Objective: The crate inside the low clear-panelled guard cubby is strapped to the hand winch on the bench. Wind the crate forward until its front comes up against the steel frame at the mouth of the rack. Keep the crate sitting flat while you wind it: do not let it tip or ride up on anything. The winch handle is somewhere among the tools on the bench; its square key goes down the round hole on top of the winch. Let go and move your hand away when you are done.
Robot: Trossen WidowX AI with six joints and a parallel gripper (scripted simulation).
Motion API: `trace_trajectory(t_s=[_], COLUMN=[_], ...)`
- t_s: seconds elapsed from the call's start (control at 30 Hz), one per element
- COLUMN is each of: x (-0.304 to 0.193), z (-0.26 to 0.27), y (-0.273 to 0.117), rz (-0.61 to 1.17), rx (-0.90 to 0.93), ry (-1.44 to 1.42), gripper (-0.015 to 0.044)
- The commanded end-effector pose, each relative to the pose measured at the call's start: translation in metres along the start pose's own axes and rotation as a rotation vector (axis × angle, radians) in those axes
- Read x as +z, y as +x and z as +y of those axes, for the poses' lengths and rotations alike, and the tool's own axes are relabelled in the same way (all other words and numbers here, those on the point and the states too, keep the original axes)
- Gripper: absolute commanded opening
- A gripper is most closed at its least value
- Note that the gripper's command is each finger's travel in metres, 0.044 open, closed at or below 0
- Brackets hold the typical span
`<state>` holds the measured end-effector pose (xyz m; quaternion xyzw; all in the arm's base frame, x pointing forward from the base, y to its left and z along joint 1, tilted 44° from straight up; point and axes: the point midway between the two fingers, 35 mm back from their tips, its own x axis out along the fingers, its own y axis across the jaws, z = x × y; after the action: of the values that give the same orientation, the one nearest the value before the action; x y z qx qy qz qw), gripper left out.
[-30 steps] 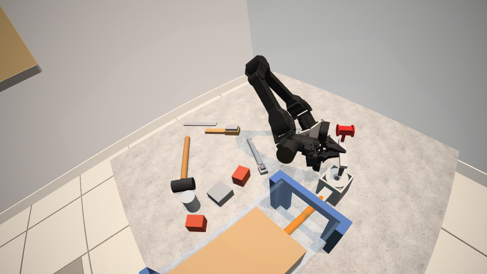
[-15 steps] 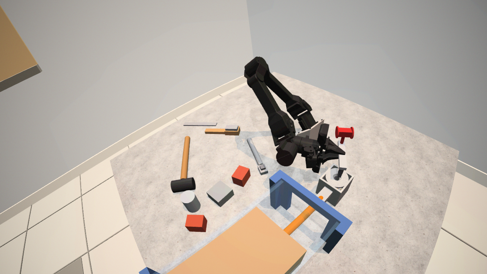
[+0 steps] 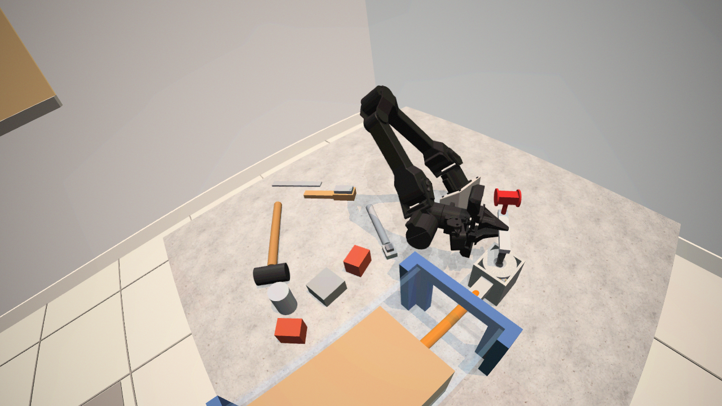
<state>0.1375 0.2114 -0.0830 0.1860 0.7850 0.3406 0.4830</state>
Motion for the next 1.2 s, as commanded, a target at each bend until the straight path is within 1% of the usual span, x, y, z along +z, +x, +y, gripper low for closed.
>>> trace_trajectory(t_s=[0.0, 1.17], x=[0.0008, -0.0002], z=[-0.0002, -0.0094], y=[-0.0014, 0.0010], rz=[0.001, 0.002], rx=[0.007, -0.001], ry=[-0.008, 0.003], gripper=[0.0000, 0.0000])
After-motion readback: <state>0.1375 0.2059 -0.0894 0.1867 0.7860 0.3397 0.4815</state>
